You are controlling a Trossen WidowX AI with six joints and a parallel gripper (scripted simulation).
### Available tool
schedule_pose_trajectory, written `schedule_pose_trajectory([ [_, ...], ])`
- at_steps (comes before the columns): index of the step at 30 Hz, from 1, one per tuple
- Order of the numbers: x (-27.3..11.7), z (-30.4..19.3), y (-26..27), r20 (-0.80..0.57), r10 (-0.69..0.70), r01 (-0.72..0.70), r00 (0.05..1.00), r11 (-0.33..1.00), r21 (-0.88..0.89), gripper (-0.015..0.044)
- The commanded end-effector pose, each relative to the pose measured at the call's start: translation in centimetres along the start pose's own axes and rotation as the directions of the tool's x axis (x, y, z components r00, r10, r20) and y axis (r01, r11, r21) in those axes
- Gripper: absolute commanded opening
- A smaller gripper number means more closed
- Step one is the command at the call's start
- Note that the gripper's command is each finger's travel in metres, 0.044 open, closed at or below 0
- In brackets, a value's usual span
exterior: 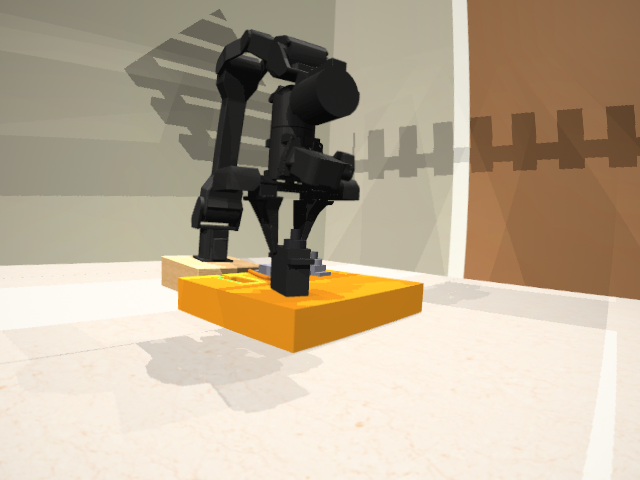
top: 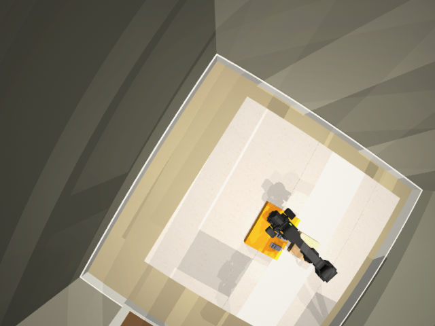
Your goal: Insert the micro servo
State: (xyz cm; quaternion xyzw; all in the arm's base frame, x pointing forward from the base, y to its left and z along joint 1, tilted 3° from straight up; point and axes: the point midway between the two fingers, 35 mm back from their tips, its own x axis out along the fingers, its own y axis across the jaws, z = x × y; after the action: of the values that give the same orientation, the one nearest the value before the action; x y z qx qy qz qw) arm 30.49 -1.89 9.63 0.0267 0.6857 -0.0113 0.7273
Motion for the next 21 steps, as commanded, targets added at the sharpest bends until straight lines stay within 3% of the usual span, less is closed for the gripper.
schedule_pose_trajectory([
  [1,-1.2,0.1,0.0,0.008,0.001,-0.001,1.0,1.0,0.002,0.0],
  [21,-2.7,-1.2,0.6,0.007,0.001,-0.001,1.0,1.0,-0.003,0.0],
])
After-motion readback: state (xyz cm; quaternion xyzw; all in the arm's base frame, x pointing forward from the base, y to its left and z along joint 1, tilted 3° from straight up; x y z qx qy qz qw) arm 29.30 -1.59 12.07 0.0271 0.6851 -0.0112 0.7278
